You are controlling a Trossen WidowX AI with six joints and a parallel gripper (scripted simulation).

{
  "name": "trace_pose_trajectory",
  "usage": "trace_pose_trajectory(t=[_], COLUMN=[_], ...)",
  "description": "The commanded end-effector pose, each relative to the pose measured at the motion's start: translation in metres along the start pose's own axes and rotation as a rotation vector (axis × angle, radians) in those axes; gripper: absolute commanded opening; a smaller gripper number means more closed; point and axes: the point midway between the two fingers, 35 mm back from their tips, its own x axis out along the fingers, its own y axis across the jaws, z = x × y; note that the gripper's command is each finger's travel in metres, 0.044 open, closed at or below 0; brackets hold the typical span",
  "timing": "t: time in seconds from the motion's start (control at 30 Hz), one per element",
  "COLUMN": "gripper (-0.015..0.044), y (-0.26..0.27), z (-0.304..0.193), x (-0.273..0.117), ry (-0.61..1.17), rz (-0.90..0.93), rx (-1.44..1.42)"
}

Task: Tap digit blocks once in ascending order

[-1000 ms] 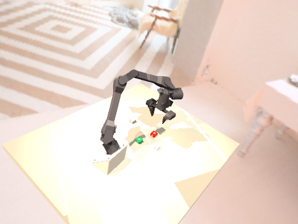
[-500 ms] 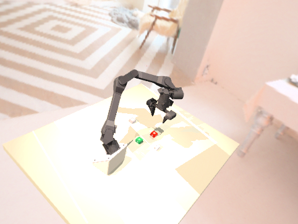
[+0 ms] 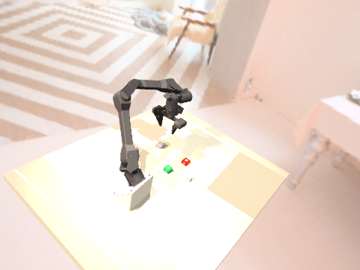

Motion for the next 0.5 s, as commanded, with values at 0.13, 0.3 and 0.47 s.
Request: trace_pose_trajectory(t=[0.13, 0.3, 0.47], gripper=[0.04, 0.0269, 0.0138], y=[0.021, 0.021, 0.023], z=[-0.01, -0.008, -0.01], x=[-0.001, 0.056, 0.08], ry=[0.0, -0.002, -0.001], rz=[0.01, 0.01, 0.014], rx=[0.023, 0.022, 0.022])
